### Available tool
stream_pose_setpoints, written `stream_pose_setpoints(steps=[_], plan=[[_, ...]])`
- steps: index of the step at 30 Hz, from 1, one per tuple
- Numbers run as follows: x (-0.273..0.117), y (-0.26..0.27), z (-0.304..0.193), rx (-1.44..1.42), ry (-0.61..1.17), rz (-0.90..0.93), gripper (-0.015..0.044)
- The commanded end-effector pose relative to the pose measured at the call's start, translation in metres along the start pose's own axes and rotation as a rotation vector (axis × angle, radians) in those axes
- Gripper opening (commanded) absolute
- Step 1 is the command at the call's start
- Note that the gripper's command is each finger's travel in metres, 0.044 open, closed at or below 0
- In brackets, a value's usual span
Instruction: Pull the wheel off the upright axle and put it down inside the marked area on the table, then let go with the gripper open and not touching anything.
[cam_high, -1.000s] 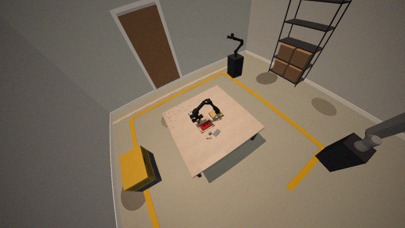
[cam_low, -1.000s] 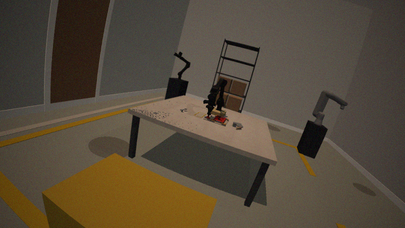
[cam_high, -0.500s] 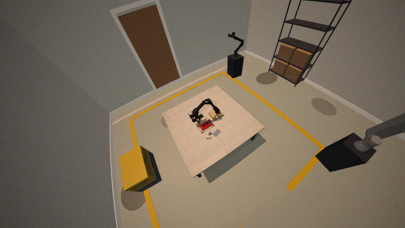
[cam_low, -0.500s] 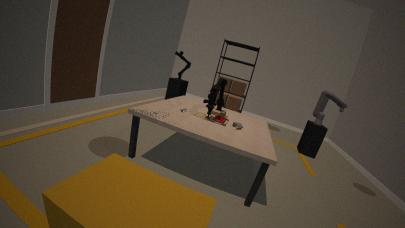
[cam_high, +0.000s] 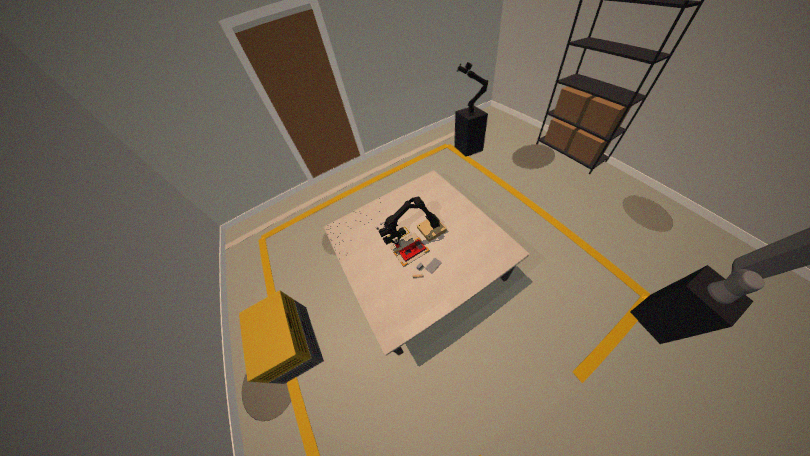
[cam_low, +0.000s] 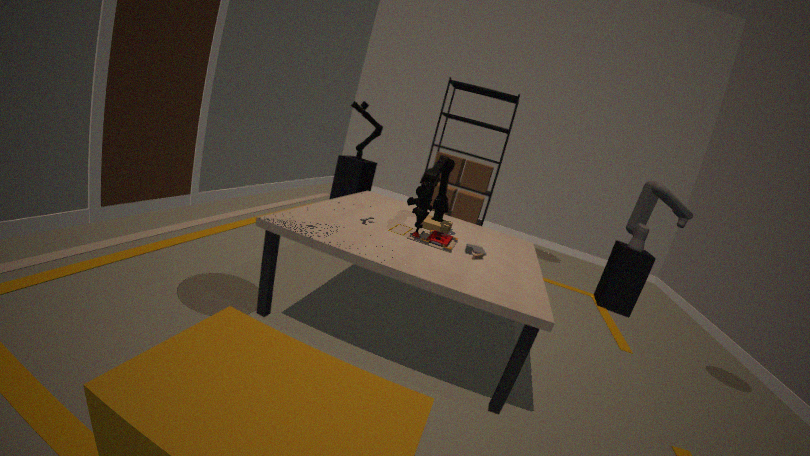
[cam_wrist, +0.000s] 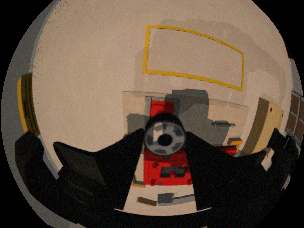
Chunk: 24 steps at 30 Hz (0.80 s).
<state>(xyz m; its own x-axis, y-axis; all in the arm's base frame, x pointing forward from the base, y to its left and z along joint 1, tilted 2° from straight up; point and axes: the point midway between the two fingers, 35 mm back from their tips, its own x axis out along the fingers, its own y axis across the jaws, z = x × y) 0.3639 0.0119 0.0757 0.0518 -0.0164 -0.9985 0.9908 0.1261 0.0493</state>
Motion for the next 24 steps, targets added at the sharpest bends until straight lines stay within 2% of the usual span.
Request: stream_pose_setpoints(steps=[1, 17, 24], plan=[[-0.002, 0.000, 0.000, 0.004, 0.001, 0.001, 0.0000], [-0.007, 0.000, 0.000, 0.004, 0.001, 0.002, 0.0000], [-0.030, -0.001, 0.000, 0.005, 0.002, 0.003, 0.0000]])
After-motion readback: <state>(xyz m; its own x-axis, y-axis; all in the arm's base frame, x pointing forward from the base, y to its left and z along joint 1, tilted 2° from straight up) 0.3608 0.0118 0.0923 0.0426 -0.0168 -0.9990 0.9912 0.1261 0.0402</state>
